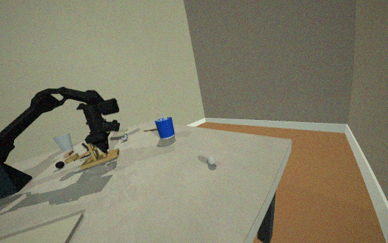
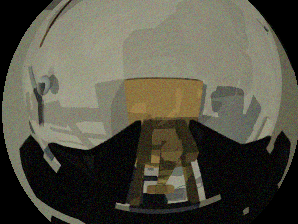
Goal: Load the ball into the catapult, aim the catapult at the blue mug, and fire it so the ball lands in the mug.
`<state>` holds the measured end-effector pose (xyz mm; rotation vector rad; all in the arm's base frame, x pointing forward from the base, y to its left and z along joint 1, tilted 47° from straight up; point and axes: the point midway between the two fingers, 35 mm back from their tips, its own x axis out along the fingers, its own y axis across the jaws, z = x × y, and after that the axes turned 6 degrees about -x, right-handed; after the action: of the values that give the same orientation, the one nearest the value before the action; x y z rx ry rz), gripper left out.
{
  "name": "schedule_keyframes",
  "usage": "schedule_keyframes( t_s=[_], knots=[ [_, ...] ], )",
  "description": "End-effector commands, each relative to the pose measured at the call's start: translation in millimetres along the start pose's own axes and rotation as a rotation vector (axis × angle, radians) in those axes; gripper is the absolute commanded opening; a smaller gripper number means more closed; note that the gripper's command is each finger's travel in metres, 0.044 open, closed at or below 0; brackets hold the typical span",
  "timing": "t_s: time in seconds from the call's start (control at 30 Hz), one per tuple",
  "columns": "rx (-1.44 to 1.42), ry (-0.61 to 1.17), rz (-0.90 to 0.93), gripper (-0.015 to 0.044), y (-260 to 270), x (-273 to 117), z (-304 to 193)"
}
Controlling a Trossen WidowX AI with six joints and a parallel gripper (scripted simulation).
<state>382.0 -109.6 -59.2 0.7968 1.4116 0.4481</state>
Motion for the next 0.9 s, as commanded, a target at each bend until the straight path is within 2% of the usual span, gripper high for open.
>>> schedule_keyframes(
  t_s=[0.0,0.47,0.57,0.73,0.83,0.87],
  knots=[
    [-0.002,-0.002,0.0,0.0,0,-1,1],
    [-0.002,-0.002,0.0,0.0367,0,-1,1],
    [-0.001,-0.003,-0.003,0.044,-1,-21,3],
    [0.002,-0.001,-0.006,0.044,-2,-92,1],
    [0.002,-0.001,-0.005,0.044,-2,-101,-1],
    [0.008,-0.009,-0.004,0.044,-3,-86,2]
  ],
)
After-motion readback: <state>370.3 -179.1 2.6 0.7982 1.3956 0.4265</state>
